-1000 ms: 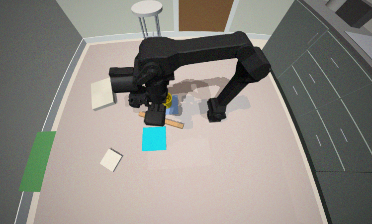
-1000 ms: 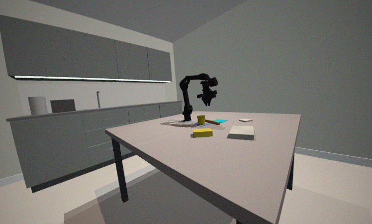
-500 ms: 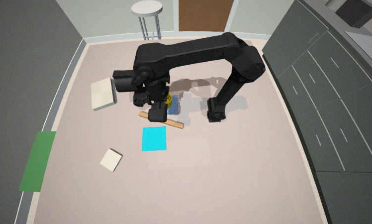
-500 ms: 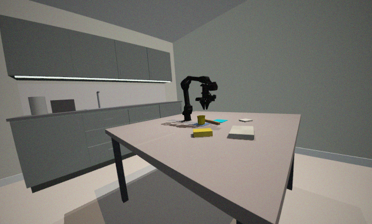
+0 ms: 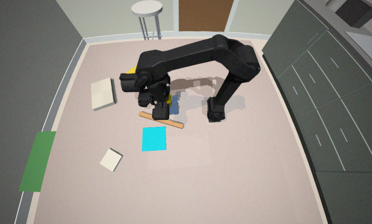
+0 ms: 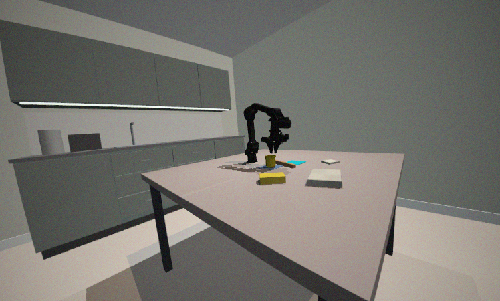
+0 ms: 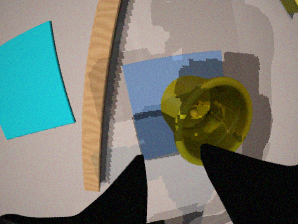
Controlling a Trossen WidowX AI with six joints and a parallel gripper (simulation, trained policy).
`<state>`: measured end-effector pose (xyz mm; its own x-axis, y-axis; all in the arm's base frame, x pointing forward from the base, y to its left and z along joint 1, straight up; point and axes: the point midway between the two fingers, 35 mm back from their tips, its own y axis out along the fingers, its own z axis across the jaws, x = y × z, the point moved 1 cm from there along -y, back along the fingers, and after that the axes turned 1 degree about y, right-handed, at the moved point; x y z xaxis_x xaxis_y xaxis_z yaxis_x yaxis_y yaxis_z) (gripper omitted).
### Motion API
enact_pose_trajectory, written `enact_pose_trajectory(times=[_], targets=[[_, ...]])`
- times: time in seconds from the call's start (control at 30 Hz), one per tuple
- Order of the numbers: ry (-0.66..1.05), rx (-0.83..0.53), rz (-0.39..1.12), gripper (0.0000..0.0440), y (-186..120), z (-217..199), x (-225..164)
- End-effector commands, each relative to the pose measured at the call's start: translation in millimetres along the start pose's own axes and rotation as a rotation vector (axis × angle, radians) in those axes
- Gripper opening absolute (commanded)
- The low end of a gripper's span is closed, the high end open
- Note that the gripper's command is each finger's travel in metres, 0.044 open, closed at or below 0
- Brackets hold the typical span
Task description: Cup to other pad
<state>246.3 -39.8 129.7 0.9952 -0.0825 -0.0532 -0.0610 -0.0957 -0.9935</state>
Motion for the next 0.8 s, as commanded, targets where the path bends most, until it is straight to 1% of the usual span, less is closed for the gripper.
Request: enact_pose_trajectory(times=[0.0, 0.5, 0.53, 0.77], targets=[[-0.017, -0.003, 0.018, 0.0184, 11, -4, -2], [-0.148, 0.018, 0.054, 0.019, 56, -7, -3], [-0.161, 0.019, 0.053, 0.0175, 58, -7, -3], [-0.256, 0.017, 0.053, 0.001, 65, -9, -2]])
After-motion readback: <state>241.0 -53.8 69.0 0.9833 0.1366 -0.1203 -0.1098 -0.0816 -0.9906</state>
